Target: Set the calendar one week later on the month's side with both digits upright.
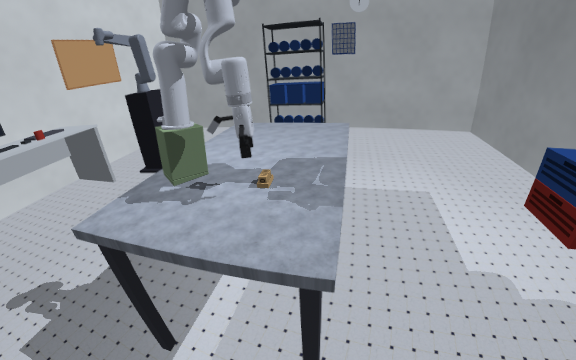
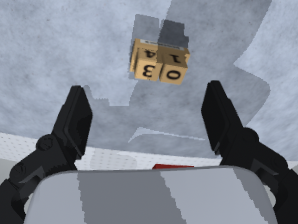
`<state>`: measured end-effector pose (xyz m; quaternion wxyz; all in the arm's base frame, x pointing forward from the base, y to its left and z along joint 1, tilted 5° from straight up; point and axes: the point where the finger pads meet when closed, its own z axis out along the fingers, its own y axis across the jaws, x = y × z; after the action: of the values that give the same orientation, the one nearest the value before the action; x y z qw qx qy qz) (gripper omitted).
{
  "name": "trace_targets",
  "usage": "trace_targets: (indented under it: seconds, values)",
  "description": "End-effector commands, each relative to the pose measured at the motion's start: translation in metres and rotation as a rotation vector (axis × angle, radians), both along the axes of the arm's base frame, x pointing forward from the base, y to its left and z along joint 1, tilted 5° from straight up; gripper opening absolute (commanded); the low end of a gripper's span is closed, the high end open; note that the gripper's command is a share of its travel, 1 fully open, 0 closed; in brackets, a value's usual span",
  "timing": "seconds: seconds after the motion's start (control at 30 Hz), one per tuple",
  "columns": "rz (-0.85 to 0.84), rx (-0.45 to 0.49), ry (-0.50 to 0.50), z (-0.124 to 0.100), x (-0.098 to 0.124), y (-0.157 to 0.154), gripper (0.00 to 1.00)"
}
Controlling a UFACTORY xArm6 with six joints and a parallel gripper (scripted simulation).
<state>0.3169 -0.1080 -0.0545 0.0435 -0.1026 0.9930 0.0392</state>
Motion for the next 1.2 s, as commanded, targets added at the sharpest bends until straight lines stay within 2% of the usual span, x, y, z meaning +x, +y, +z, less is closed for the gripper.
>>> trace_targets:
  seconds: [0.0, 0.07, 0.5, 0.57, 0.63, 1.07, 1.17]
  values:
    - [-0.115, 0.0, 0.022, 0.0, -0.003, -0.003, 1.0]
    - [-0.222, 0.007, 0.031, -0.002, -0.006, -0.005, 1.0]
    - [-0.581, 0.03, 0.06, -0.005, -0.02, -0.013, 1.0]
    - [-0.581, 0.03, 0.06, -0.005, -0.02, -0.013, 1.0]
    - [-0.69, 0.037, 0.069, -0.007, -0.024, -0.015, 1.0]
    - [-1.042, 0.056, 0.097, -0.01, -0.038, -0.022, 1.0]
    - [-1.058, 0.057, 0.098, -0.01, -0.039, -0.022, 1.0]
